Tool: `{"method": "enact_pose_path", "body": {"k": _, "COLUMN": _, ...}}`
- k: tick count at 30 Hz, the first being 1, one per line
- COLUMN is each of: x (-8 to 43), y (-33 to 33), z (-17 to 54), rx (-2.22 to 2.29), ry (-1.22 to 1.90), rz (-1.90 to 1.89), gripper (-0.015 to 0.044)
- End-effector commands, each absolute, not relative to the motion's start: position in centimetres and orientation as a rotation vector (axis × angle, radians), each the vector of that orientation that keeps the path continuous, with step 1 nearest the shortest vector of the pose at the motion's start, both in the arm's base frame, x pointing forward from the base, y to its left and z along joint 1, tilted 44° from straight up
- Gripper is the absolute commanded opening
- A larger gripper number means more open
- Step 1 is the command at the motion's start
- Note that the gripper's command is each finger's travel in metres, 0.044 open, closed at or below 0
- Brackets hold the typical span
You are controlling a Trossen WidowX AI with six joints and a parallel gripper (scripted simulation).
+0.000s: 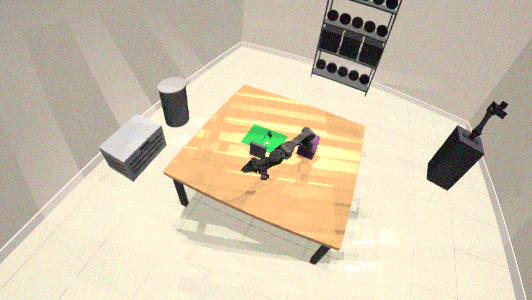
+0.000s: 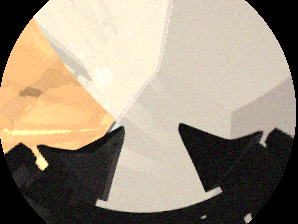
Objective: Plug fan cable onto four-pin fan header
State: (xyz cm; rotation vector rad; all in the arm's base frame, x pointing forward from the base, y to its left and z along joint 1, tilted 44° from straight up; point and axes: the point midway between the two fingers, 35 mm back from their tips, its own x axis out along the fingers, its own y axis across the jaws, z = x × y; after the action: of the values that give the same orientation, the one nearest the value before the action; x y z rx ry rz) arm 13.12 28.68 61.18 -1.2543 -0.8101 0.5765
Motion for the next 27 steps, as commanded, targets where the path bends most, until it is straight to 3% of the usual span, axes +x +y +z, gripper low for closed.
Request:
{"method": "enact_pose_path", "body": {"k": 1, "x": 13.1, "y": 28.7, "z": 61.2, "rx": -1.254, "ry": -0.81, "rz": 0.576, "gripper": 0.0363}}
{"method": "enact_pose_path", "body": {"k": 4, "x": 13.1, "y": 28.7, "z": 61.2, "rx": -1.254, "ry": -0.81, "rz": 0.576, "gripper": 0.044}}
{"method": "enact_pose_path", "body": {"k": 16, "x": 22.8, "y": 31.7, "z": 51.3, "rx": -1.578, "ry": -0.592, "rz": 0.624, "gripper": 0.044}}
{"method": "enact_pose_path", "body": {"k": 27, "x": 33.9, "y": 28.6, "z": 36.9, "rx": -1.924, "ry": -0.304, "rz": 0.813, "gripper": 0.044}}
